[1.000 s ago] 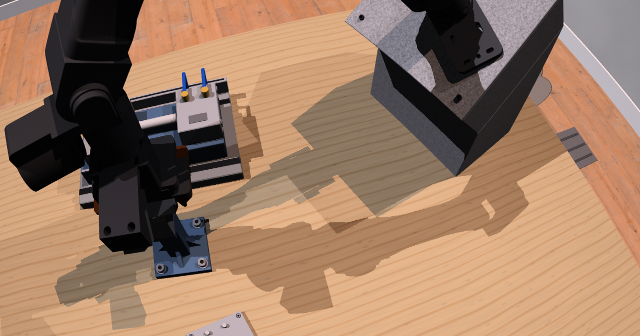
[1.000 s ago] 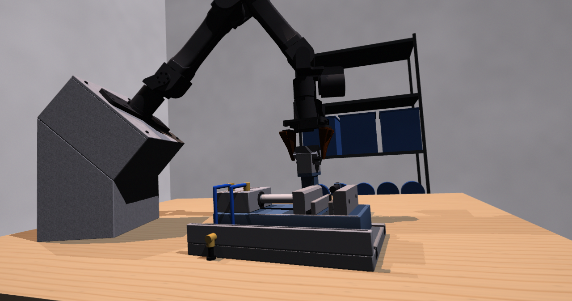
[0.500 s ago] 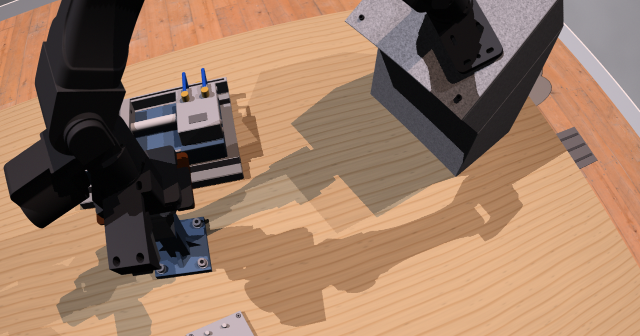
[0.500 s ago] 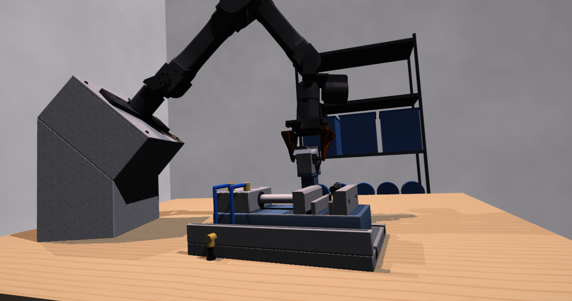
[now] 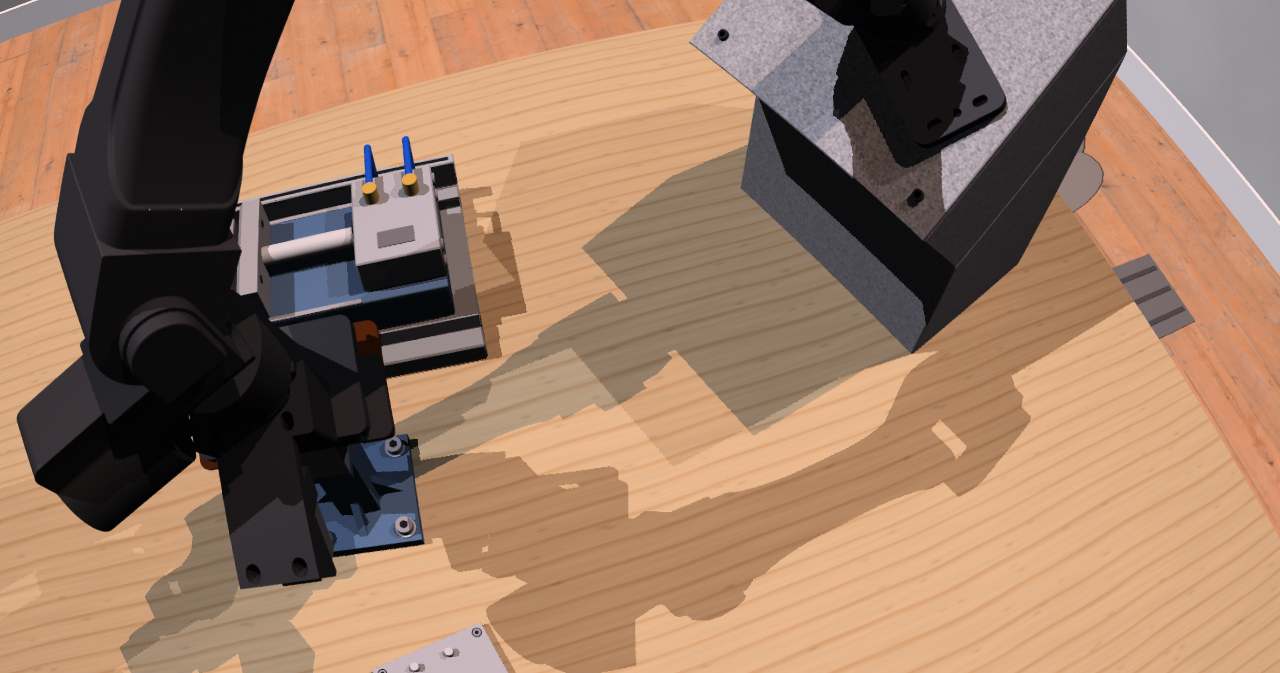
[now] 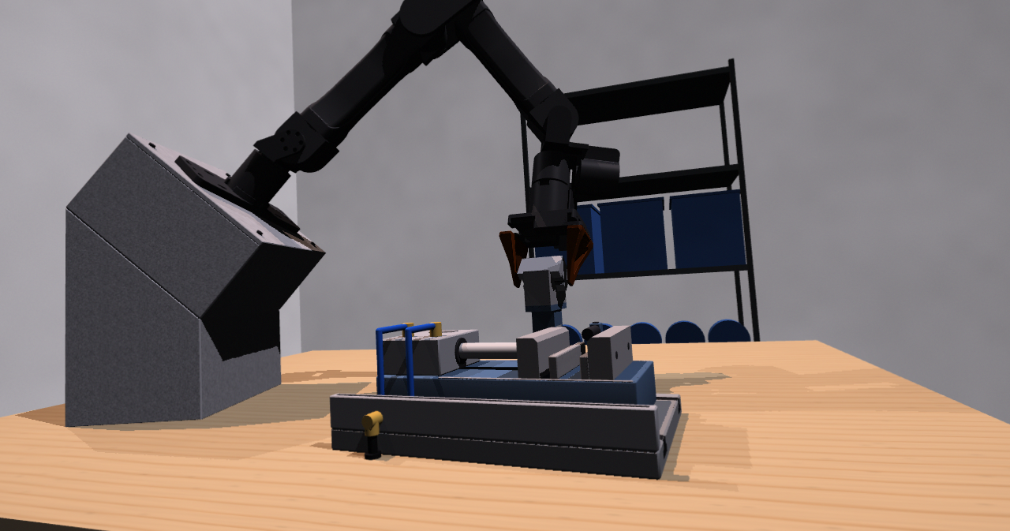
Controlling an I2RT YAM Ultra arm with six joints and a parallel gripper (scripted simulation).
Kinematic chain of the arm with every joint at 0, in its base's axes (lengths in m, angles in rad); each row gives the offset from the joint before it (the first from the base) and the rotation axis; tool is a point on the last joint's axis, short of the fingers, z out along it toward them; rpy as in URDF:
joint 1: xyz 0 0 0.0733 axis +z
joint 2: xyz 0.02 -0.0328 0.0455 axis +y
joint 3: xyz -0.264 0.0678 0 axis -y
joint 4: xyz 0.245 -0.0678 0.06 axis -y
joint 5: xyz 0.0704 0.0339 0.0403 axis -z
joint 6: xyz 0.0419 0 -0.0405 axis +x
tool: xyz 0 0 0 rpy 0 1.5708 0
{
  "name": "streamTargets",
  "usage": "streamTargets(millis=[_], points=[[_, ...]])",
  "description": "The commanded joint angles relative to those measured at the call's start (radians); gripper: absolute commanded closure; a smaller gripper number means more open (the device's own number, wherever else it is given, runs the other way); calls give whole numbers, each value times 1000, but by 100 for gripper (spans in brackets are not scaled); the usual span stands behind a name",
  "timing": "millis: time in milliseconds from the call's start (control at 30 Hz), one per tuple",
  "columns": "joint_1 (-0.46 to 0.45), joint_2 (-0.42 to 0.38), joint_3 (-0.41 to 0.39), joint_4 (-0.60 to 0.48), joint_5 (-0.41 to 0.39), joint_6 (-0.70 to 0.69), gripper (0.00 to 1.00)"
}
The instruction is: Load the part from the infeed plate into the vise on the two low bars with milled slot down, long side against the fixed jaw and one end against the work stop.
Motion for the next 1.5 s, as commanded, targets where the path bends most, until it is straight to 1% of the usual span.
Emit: streamTargets(millis=[0,133,167,600,667,700,733,767,1167,1233,1267,1333,1467], points=[[24,11,51,-58,77,41,19],[34,11,71,-82,104,59,19],[39,33,78,-90,117,65,19],[89,117,178,-209,248,152,19],[89,117,178,-209,248,152,19],[91,94,188,-221,255,162,19],[94,130,194,-228,263,166,19],[97,136,201,-236,270,172,19],[121,195,272,-322,339,234,19],[121,195,272,-322,339,234,19],[122,173,279,-331,343,241,19],[126,210,289,-342,352,248,19],[130,225,307,-364,366,264,19]])
